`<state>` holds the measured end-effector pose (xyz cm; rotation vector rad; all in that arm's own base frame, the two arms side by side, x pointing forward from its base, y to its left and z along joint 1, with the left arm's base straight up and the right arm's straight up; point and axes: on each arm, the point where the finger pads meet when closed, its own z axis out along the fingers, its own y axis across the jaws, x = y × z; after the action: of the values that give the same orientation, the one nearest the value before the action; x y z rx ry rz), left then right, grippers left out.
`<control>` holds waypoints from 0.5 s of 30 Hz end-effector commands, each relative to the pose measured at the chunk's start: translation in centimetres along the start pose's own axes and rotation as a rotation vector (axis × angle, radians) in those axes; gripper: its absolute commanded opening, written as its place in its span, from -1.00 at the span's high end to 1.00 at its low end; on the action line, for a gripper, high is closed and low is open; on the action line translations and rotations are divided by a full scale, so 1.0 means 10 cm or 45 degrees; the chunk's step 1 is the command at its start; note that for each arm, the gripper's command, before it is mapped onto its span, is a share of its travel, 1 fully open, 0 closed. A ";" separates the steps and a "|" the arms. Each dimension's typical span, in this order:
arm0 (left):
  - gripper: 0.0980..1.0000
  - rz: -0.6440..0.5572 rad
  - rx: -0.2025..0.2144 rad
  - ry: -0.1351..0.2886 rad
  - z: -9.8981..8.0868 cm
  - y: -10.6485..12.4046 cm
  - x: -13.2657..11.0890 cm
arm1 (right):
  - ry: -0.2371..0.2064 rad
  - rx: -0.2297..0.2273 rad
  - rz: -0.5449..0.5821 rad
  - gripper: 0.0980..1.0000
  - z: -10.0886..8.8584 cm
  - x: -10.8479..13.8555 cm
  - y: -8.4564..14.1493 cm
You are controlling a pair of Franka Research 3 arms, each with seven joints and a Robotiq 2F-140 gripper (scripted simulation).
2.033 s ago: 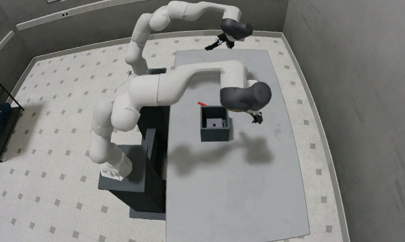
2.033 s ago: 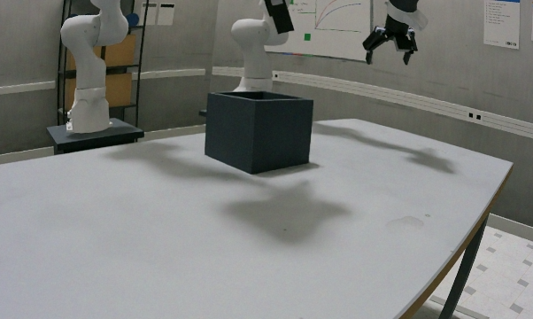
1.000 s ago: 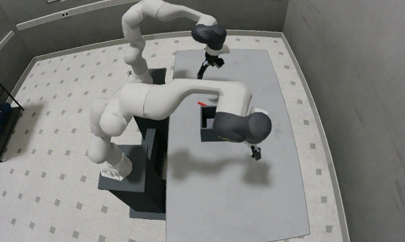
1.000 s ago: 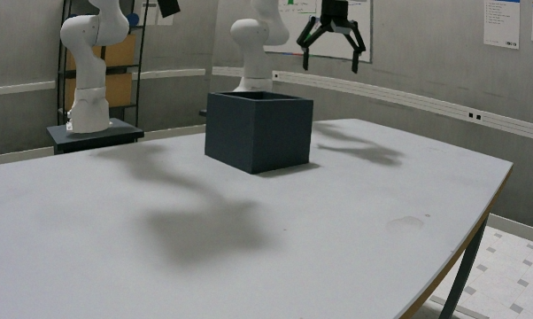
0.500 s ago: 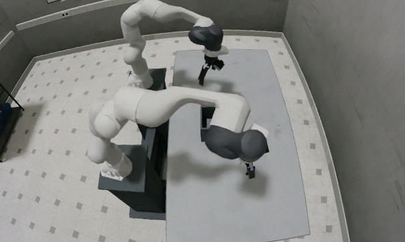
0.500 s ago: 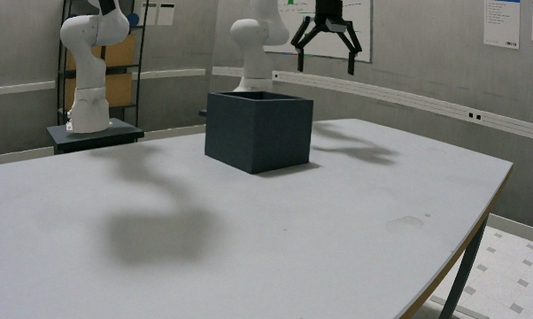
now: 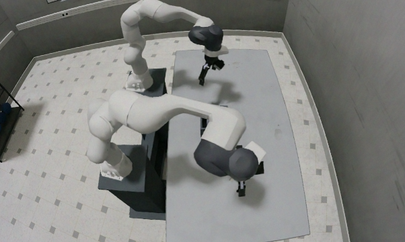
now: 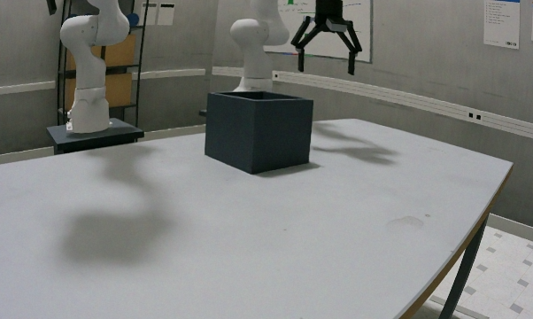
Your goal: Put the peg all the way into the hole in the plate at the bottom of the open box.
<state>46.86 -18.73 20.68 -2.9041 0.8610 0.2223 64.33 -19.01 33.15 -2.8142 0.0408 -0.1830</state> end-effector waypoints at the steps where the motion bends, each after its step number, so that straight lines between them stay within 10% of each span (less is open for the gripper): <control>1: -1.00 -0.014 -0.003 0.007 -0.01 0.01 0.01 | -0.004 -0.010 0.105 -1.00 -0.06 -0.07 0.11; 5: -1.00 -0.014 -0.041 0.115 0.03 0.38 0.16 | 0.005 -0.027 0.184 -1.00 -0.16 -0.16 0.31; 15: -1.00 -0.014 -0.041 0.115 0.03 0.38 0.16 | 0.026 -0.063 0.365 -1.00 -0.39 -0.40 0.75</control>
<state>45.62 -22.44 19.84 -2.9520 0.8868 0.1323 60.71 -26.01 33.88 -2.8268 0.3380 -0.1663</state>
